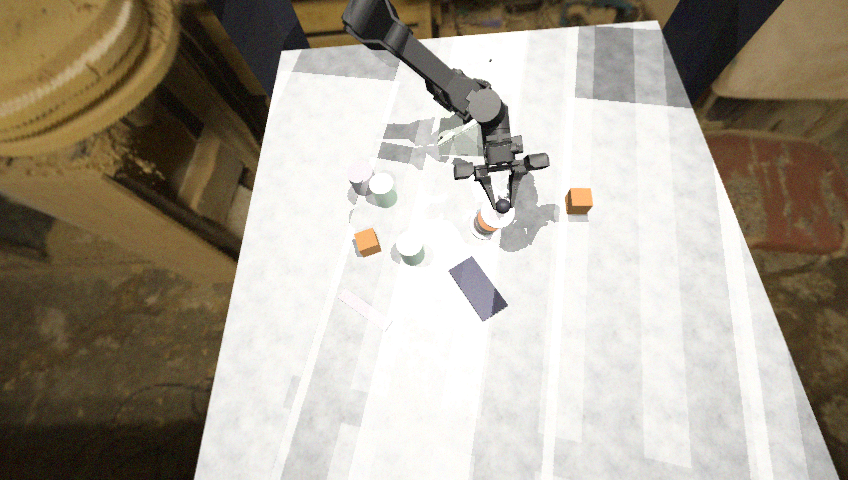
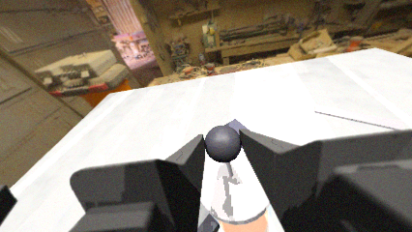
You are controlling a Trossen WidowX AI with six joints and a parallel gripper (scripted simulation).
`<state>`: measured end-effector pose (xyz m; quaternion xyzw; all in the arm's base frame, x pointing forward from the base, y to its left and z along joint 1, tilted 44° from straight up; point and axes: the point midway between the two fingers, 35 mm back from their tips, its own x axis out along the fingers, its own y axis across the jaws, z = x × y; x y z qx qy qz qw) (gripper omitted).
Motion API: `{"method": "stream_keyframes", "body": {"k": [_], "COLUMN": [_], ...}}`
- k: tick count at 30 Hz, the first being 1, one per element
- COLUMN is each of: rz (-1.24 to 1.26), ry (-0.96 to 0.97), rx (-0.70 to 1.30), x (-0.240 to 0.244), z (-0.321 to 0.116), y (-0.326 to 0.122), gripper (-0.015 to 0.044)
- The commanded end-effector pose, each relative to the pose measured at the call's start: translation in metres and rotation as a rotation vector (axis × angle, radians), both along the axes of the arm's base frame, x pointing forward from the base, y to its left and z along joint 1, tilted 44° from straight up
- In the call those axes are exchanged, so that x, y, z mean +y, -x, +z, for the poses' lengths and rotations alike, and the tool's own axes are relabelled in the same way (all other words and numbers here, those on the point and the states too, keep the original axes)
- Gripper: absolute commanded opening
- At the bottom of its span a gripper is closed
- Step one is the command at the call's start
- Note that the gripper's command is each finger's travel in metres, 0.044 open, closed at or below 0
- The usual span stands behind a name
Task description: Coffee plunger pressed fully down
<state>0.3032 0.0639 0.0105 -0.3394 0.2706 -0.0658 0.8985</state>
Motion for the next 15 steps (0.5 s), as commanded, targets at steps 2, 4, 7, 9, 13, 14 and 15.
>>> {"method": "stream_keyframes", "body": {"k": [2,4,7,9,13,14,15], "rz": [-0.025,-0.025,-0.025,-0.025,-0.025,-0.025,-0.025], "ry": [0.039,0.039,0.039,0.039,0.039,0.039,0.039], "rx": [0.041,0.041,0.041,0.041,0.041,0.041,0.041], "x": [-0.011,-0.0107,-0.0102,-0.0099,-0.0094,-0.0093,-0.0092], "z": [-0.0107,-0.011,-0.0113,-0.0115,-0.0118,-0.0119,-0.012], "y": [0.0037,0.0032,0.0025,0.0021,0.0014,0.0012,0.0011], "gripper": [0.0129,0.0129,0.0129,0.0129,0.0129,0.0129,0.0129]}}
